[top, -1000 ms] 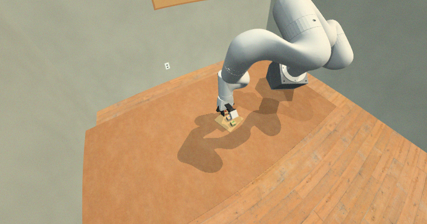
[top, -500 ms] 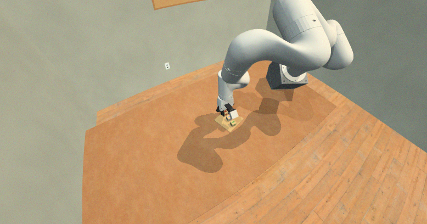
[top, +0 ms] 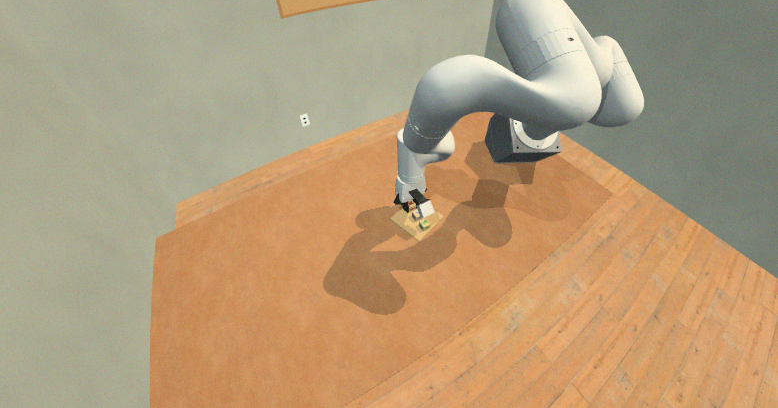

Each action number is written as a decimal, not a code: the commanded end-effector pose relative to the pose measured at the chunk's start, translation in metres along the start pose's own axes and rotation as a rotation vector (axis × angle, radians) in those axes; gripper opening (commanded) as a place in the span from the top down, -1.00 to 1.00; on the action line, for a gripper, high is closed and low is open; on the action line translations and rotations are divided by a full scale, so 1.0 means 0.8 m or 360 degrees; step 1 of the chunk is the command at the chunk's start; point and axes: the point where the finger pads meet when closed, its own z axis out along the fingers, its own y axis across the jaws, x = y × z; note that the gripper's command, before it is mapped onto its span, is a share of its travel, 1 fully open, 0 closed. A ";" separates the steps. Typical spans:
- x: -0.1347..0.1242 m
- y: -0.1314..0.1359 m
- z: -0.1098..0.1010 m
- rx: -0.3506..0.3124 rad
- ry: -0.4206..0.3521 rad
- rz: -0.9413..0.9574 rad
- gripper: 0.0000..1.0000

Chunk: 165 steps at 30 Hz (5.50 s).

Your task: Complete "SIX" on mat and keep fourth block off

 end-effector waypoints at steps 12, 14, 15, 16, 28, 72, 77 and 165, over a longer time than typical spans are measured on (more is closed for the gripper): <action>0.000 0.001 0.000 -0.0002 -0.0001 0.0000 0.47; 0.000 0.001 0.000 -0.0002 -0.0001 0.0000 0.47; 0.000 0.001 0.000 -0.0002 -0.0001 0.0000 0.47; 0.000 0.001 0.000 -0.0002 -0.0001 0.0000 0.47; 0.000 0.001 0.000 -0.0002 -0.0001 0.0000 0.47; 0.000 0.001 -0.039 -0.0002 0.0000 0.0000 0.05; 0.000 0.001 -0.073 -0.0002 0.0000 0.0000 0.05; 0.000 0.001 -0.217 -0.0002 0.0000 0.0000 -1.00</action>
